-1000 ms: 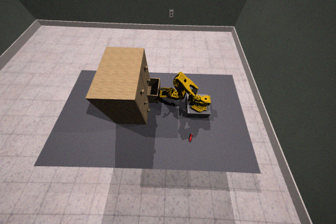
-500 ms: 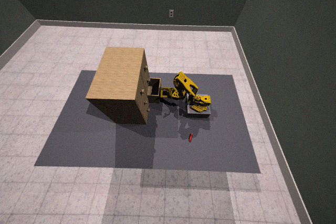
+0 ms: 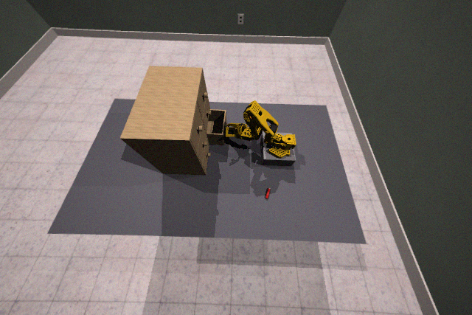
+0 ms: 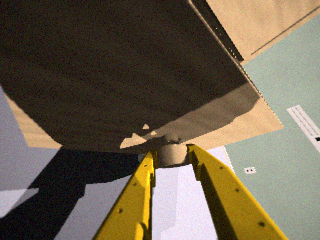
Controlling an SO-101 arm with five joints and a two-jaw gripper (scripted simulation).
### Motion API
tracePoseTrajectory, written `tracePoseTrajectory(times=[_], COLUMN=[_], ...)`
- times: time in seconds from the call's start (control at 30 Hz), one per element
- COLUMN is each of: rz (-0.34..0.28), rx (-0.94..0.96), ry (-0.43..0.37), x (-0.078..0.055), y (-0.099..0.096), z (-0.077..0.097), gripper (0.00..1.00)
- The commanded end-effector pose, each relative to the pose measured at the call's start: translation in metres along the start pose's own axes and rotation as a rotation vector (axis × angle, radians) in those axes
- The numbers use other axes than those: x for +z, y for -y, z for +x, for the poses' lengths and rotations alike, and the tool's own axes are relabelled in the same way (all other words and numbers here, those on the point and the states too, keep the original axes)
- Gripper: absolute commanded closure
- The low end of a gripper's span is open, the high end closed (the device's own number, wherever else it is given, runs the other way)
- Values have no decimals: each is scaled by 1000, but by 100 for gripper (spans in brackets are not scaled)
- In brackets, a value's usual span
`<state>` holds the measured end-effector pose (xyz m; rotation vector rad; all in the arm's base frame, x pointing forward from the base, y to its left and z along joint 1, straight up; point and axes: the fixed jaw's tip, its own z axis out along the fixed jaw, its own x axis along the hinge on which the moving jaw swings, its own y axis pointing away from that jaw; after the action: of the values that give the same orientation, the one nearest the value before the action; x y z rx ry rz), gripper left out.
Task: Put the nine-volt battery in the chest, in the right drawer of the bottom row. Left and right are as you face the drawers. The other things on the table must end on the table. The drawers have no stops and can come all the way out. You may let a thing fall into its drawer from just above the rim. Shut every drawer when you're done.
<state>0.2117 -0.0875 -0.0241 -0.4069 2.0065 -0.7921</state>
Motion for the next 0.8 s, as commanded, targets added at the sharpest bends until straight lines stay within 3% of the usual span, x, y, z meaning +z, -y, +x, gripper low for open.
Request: tracePoseTrajectory(times=[0.0,0.77], rz=[2,2], rx=[0,0], ry=[-10,-10], x=[-2,-2], y=[1,1], z=[2,2], gripper=[98,83])
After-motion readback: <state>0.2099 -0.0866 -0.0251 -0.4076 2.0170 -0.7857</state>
